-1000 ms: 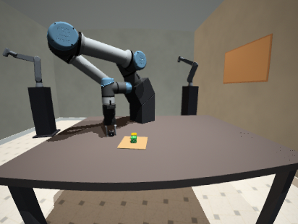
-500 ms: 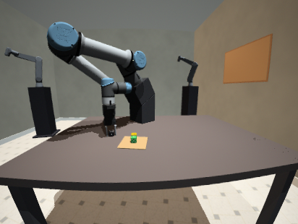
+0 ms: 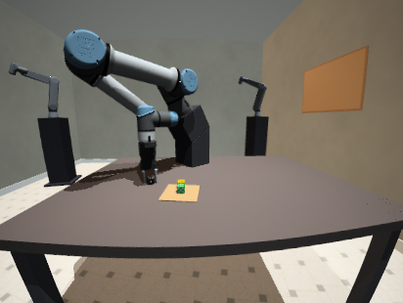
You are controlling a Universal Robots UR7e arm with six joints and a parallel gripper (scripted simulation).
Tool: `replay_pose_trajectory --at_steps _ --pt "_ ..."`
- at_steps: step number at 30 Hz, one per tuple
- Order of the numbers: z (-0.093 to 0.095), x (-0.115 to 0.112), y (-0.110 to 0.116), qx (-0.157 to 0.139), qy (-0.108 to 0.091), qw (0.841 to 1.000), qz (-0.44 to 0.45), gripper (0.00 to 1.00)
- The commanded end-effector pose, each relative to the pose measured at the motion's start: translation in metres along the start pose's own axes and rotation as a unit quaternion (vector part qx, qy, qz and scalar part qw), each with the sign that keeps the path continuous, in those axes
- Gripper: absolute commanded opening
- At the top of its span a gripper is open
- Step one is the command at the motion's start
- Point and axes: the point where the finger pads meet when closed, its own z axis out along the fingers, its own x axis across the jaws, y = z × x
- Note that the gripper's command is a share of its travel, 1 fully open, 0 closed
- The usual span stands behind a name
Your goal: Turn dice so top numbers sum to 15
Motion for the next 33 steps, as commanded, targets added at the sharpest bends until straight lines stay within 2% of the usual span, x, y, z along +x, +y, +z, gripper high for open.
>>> replay_pose_trajectory --at_steps 1,2,3,33 --pt "-0.0003 0.0002 -0.0002 0.000 0.000 1.000 0.000 0.87" --pt "-0.0003 0.0002 -0.0002 0.000 0.000 1.000 0.000 0.87" --pt "-0.0003 0.0002 -0.0002 0.000 0.000 1.000 0.000 0.57" --pt "-0.0003 0.0002 -0.0002 0.000 0.000 1.000 0.000 0.57"
